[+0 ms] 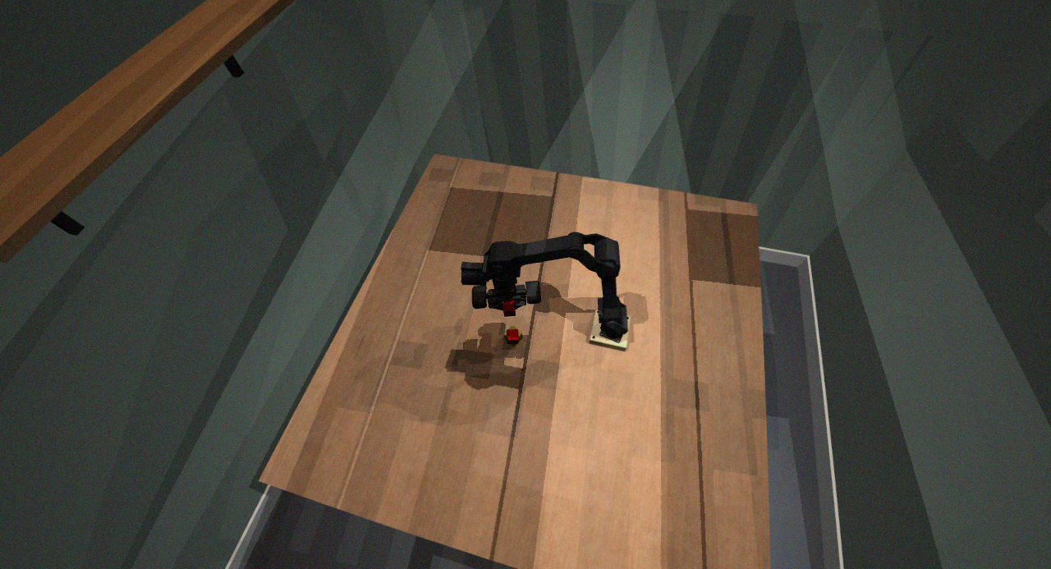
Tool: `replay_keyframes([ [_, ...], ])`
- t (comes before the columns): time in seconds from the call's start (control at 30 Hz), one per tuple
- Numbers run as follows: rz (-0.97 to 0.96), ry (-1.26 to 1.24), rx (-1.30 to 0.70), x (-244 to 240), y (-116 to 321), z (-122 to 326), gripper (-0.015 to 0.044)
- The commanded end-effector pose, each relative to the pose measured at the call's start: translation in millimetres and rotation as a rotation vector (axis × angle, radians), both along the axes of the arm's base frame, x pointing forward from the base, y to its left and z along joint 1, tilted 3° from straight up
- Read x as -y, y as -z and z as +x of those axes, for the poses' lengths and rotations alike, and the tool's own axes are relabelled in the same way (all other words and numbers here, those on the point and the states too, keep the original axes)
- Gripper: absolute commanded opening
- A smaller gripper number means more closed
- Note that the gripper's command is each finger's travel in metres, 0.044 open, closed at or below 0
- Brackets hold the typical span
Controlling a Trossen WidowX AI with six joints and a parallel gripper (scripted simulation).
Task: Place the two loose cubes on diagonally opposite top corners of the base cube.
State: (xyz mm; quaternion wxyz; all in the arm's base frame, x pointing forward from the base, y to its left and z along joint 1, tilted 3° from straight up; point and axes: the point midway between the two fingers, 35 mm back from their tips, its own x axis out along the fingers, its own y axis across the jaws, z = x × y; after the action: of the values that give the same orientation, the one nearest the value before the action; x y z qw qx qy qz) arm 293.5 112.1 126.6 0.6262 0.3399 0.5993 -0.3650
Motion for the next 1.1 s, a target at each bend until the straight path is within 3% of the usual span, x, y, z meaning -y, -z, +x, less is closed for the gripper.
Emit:
replay_keyframes([
  [0.0, 0.007, 0.037, 0.012, -10, -2, -8, 0.0105],
  [1.07, 0.002, 0.069, 0.016, -18, 33, -17, 0.0105],
])
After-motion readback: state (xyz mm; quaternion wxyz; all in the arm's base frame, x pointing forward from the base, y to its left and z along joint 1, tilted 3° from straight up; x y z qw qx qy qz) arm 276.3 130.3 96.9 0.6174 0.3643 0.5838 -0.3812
